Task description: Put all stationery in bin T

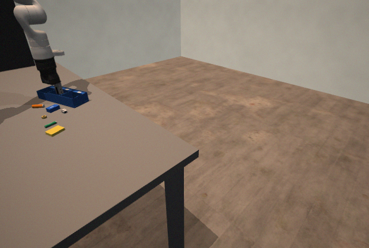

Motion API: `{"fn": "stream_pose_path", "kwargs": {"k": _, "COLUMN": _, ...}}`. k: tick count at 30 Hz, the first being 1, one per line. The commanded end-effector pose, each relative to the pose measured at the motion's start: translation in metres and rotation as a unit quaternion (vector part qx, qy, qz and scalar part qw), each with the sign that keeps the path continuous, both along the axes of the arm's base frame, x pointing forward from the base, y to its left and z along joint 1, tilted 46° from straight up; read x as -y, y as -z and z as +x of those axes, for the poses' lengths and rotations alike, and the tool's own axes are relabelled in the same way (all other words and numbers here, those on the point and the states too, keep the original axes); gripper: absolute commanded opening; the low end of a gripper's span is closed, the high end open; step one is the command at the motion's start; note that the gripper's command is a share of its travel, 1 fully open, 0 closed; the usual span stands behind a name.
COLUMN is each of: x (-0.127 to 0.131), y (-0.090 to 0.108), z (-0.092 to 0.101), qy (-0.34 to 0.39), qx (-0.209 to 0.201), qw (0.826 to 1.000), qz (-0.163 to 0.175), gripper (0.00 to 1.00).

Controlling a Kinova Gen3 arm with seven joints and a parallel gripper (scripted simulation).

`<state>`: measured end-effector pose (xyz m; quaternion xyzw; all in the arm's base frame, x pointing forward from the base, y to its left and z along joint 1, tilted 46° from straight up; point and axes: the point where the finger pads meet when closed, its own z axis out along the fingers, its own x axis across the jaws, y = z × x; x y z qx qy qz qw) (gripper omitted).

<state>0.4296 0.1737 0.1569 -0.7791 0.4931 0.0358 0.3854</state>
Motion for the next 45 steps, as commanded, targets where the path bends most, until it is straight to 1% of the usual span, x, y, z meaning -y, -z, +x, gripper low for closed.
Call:
{"fn": "stream_pose_path", "kwargs": {"k": 1, "x": 0.005, "y": -0.005, "z": -0.001, "qy": 0.004, "qx": 0.0, "qw": 1.0, "qz": 0.001, "gripper": 0.31}}
{"fn": "stream_pose_path", "kwargs": {"k": 8, "x": 0.01, "y": -0.01, "z": -0.004, "qy": 0.004, "qx": 0.0, "qw": 1.0, "qz": 0.001, "gripper": 0.31}}
{"fn": "stream_pose_path", "kwargs": {"k": 16, "x": 0.03, "y": -0.032, "z": -0.012, "qy": 0.004, "qx": 0.002, "qw": 1.0, "qz": 0.0, "gripper": 0.31}}
{"fn": "stream_pose_path", "kwargs": {"k": 24, "x": 0.029, "y": -0.031, "z": -0.013, "qy": 0.002, "qx": 0.002, "qw": 1.0, "qz": -0.001, "gripper": 0.31}}
{"fn": "stream_pose_path", "kwargs": {"k": 34, "x": -0.01, "y": -0.052, "z": -0.038, "qy": 0.006, "qx": -0.001, "qw": 1.0, "qz": -0.001, "gripper": 0.31}}
{"fn": "stream_pose_path", "kwargs": {"k": 36, "x": -0.01, "y": -0.052, "z": -0.038, "qy": 0.006, "qx": -0.001, "qw": 1.0, "qz": -0.001, "gripper": 0.31}}
{"fn": "stream_pose_path", "kwargs": {"k": 43, "x": -0.035, "y": -0.067, "z": -0.056, "qy": 0.004, "qx": -0.001, "qw": 1.0, "qz": -0.002, "gripper": 0.31}}
{"fn": "stream_pose_path", "kwargs": {"k": 45, "x": -0.035, "y": -0.067, "z": -0.056, "qy": 0.002, "qx": 0.001, "qw": 1.0, "qz": -0.004, "gripper": 0.31}}
